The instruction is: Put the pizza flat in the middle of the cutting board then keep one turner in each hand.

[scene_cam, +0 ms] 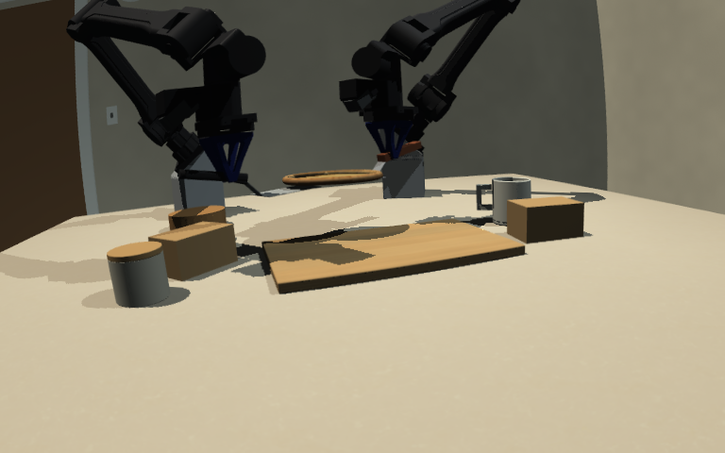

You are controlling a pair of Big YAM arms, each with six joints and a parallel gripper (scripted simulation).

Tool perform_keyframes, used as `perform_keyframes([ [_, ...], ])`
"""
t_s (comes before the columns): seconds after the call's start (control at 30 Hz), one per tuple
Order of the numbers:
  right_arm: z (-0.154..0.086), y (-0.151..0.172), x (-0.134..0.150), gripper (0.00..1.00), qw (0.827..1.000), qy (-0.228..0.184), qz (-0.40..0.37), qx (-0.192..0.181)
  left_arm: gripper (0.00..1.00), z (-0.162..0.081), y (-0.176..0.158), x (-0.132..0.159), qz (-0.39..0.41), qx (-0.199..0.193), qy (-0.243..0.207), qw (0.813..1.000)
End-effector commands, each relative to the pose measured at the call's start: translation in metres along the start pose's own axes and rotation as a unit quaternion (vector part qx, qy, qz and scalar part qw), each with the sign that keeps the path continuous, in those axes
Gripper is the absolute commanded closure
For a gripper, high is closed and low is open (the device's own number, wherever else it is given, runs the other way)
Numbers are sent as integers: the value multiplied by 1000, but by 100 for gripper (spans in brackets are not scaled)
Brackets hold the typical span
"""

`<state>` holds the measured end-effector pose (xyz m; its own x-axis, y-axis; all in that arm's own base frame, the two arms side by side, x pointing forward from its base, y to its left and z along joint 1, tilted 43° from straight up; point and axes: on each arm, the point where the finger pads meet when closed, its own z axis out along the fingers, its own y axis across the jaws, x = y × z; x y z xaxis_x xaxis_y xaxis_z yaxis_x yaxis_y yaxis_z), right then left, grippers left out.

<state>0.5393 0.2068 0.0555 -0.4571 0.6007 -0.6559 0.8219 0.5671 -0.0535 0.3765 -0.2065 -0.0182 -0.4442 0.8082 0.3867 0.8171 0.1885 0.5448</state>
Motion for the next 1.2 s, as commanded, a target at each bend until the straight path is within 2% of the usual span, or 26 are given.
perform_keyframes([
  [0.0, -40, 24, 4, 94, 999, -2, -9, -38, 94, -17, 24, -14, -23, -9, -29, 999],
  [0.03, -42, 28, -1, 94, 999, -2, -19, -38, 94, -19, 18, -18, -26, -10, -27, 999],
  [0.07, -35, 32, 8, 94, 999, 0, -27, -32, 94, -20, 18, -18, -2, -10, -19, 1000],
  [0.13, -34, 41, 9, 94, 999, 0, -28, -33, 94, -11, 31, -13, -18, -6, -11, 1000],
  [0.23, -30, 51, 9, 94, 999, 1, -34, -31, 94, -17, 50, -12, -29, -9, -19, 999],
  [0.3, -31, 55, 7, 94, 999, 1, -37, -31, 94, -17, 56, -12, -53, -8, -17, 998],
  [0.43, -28, 70, 1, 94, 999, 1, -43, -25, 94, -28, 58, -21, -43, -15, -30, 999],
  [0.6, -32, 79, -14, 94, 999, 0, -38, -28, 94, -17, 72, -13, -53, -8, -17, 998],
  [0.63, -32, 85, -2, 94, 998, -5, -48, -27, 94, -18, 78, -12, -58, -10, -18, 998],
  [0.77, -29, 102, 3, 94, 998, 0, -57, -28, 94, -19, 93, -13, -83, -11, -18, 996],
  [0.9, -36, 115, 10, 94, 997, -1, -70, -31, 94, -20, 78, -26, -68, -10, -18, 997],
  [0.97, -37, 122, 9, 94, 997, -8, -75, -30, 94, -7, 98, -21, -78, -8, -16, 997],
  [1.03, -42, 131, 7, 94, 996, -7, -76, -34, 94, -3, 99, -17, -73, -3, -3, 997],
  [1.13, -49, 131, 1, 94, 997, -8, -65, -41, 94, -6, 102, -17, -81, -5, -7, 997],
  [1.17, -51, 137, 2, 94, 996, -9, -78, -38, 94, -24, 108, -22, -79, -13, -23, 997],
])
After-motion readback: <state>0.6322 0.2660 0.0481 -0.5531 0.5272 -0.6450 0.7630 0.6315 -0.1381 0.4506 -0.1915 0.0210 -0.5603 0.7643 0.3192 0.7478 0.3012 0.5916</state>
